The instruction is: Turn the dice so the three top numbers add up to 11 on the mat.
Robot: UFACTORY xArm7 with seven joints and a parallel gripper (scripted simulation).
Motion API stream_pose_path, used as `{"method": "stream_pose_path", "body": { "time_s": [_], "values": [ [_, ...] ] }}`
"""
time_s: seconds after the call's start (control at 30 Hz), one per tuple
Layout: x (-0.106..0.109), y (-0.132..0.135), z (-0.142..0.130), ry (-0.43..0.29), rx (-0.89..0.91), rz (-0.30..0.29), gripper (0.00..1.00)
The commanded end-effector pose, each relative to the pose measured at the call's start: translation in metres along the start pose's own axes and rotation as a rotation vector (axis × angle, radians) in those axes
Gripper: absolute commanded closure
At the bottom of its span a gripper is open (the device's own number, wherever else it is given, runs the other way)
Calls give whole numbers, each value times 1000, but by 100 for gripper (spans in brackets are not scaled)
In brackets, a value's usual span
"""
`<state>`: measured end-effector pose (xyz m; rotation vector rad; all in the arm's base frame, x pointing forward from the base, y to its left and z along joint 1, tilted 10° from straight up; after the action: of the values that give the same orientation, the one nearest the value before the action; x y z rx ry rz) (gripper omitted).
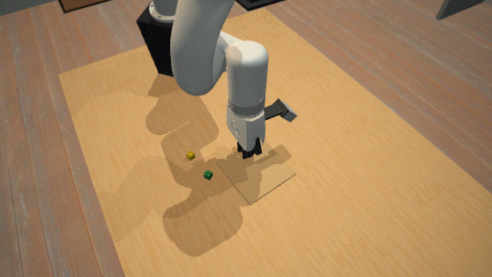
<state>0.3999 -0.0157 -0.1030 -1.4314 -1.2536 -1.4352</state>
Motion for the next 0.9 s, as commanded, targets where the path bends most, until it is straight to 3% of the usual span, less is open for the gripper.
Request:
{"method": "stream_pose_path", "body": {
  "time_s": [0.0, 0.87],
  "values": [
    [0, 1, 0, 1, 0, -3, 89],
    [-2, 1, 0, 1, 0, -3, 89]
  ]
}}
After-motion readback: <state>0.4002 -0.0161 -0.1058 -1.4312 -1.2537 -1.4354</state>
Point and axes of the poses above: the point where the finger pads meet when closed, its own x axis back along the fingers, its own y axis across the jaws, z = x × y, the point moved 4 cm from there along x, back along the fingers, and after that the axes turned 15 degrees about -x, right-handed, at the moved point
